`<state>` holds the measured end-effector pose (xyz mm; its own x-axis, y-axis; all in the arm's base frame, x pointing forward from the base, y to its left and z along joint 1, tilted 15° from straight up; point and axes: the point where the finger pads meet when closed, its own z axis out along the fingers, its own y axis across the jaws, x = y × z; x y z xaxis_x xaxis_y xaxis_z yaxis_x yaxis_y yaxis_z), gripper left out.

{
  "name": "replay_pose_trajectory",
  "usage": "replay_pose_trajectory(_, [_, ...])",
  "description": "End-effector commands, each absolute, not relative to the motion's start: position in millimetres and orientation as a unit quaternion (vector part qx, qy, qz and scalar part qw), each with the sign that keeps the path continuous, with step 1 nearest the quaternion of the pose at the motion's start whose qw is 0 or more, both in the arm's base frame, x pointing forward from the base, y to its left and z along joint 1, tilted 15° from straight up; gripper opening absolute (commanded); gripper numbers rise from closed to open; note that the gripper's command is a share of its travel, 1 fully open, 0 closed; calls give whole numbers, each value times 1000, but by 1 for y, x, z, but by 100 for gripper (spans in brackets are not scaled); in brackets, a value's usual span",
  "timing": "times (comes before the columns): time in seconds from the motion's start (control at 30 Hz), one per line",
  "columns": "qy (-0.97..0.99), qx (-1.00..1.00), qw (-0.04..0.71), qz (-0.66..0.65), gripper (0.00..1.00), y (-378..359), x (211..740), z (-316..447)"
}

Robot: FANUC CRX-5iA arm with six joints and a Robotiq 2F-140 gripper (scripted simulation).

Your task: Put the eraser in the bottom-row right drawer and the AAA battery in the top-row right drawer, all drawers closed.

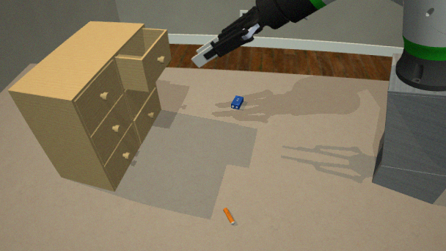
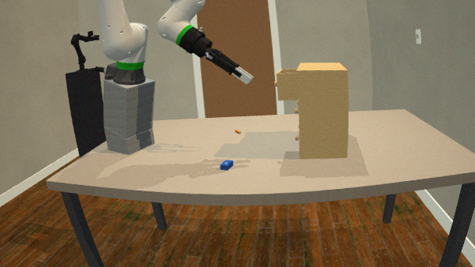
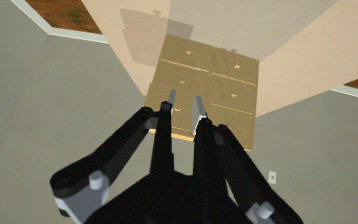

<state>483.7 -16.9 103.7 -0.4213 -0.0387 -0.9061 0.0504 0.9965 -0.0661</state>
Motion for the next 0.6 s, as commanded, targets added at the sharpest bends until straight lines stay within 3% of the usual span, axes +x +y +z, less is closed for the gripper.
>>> replay_pose_trajectory(0.0, [846, 4, 532, -43, 20, -17, 478, 106])
replay_pose_trajectory(0.3, [843, 32, 529, -94, 20, -46, 478, 117])
replay_pose_trajectory(0.57, [852, 91, 479, -193, 20, -104, 460, 130])
